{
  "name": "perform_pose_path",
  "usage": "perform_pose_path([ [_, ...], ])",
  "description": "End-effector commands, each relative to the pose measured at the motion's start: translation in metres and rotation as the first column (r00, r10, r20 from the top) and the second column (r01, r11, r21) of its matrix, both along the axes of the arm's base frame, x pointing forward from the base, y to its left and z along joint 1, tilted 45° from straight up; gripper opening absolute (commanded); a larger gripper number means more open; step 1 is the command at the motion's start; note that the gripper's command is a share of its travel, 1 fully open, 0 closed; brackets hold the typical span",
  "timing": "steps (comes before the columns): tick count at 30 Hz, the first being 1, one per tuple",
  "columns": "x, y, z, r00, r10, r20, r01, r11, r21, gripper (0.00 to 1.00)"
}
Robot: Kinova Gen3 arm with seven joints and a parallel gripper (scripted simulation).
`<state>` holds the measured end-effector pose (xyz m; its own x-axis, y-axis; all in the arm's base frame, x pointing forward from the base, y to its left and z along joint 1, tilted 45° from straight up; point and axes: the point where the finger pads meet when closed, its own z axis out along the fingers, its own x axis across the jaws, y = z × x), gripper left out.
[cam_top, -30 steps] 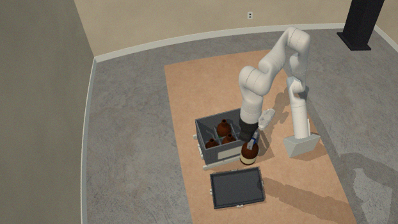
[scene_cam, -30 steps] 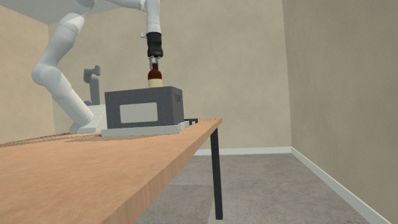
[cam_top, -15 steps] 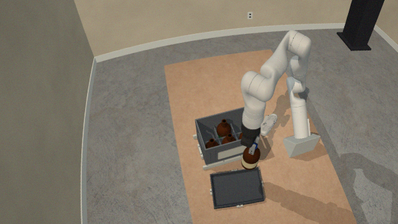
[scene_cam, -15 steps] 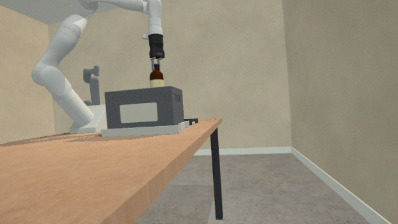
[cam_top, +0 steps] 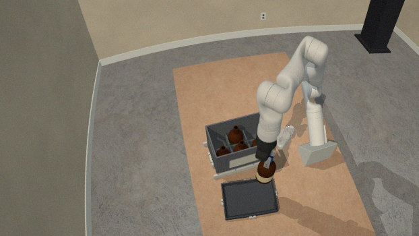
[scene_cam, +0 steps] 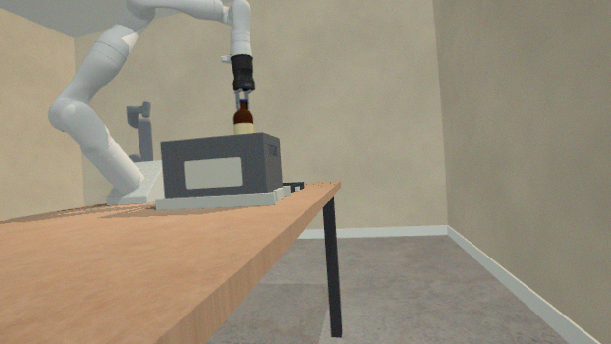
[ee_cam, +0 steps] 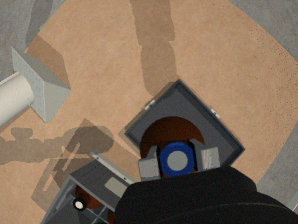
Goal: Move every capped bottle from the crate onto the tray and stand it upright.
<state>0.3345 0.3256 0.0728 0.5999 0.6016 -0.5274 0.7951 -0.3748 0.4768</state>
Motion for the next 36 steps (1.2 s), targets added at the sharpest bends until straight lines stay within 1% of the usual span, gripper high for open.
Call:
perform_pose_path([
  [1,0.000,0.002,0.000,1.000,0.001,0.001,-0.001,1.000,0.002,0.00],
  [15,-0.003,0.012,-0.014,1.000,-0.010,-0.003,0.010,1.000,0.001,0.00],
  [17,-0.003,0.012,-0.014,1.000,-0.010,-0.003,0.010,1.000,0.001,0.00],
  [18,-0.001,0.011,-0.011,1.000,0.001,0.001,-0.001,1.000,0.000,0.00],
  [34,-0.003,0.014,-0.016,1.000,-0.010,-0.003,0.010,1.000,0.001,0.00],
  [36,-0.001,0.010,-0.016,1.000,-0.001,0.001,0.001,1.000,-0.001,0.00],
])
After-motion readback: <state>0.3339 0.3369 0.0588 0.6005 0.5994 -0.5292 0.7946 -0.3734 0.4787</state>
